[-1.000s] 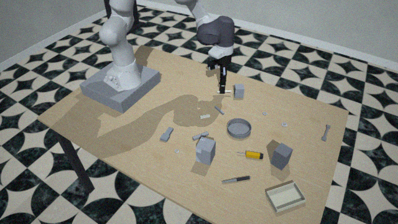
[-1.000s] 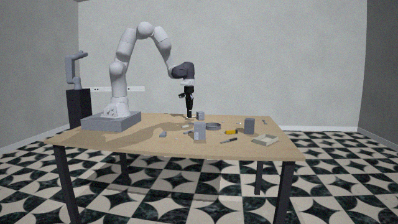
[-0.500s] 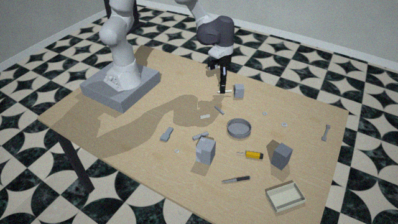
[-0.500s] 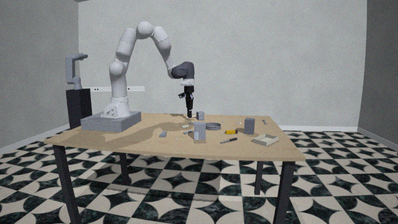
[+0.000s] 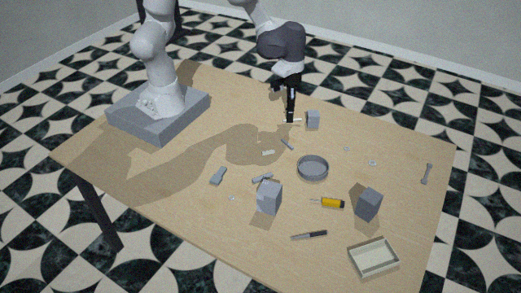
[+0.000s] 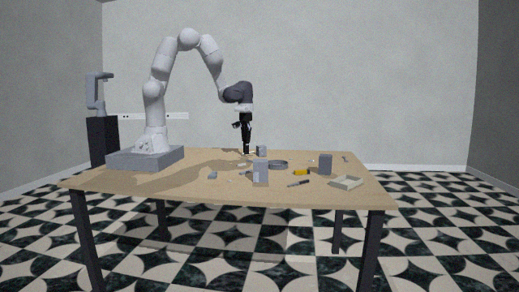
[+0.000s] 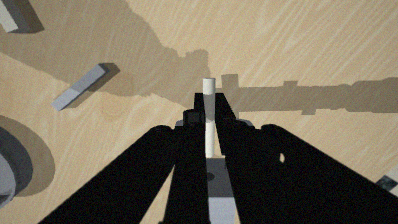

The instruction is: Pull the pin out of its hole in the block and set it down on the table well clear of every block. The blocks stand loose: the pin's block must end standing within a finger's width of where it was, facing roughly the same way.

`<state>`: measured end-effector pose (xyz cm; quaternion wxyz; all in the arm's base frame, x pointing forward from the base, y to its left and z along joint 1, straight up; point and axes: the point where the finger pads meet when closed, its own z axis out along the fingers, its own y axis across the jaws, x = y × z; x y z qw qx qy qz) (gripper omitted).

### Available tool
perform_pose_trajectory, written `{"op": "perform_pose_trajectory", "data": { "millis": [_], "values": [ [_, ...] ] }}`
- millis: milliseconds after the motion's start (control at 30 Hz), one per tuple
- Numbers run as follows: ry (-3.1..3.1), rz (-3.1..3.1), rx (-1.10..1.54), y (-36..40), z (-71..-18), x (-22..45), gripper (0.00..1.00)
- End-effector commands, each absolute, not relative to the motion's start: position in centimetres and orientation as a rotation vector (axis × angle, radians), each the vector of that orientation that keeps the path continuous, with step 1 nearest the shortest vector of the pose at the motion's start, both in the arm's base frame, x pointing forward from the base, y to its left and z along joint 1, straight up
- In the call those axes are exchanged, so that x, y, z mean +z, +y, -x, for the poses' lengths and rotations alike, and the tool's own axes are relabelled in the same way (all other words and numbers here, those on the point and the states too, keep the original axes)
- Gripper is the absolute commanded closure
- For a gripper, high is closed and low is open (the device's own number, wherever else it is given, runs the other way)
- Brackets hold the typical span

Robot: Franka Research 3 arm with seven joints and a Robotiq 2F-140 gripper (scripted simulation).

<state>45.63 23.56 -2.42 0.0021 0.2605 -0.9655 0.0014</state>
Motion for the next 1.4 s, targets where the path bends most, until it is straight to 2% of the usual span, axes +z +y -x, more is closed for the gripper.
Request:
{"op": "perform_pose_trajectory", "data": {
  "millis": [0,1367],
  "values": [
    [-3.031,-0.822,0.003,23.53,-45.62,-2.35,0.90],
    [-3.039,-0.834,-0.001,23.26,-45.30,-2.16,0.90]
  ]
}}
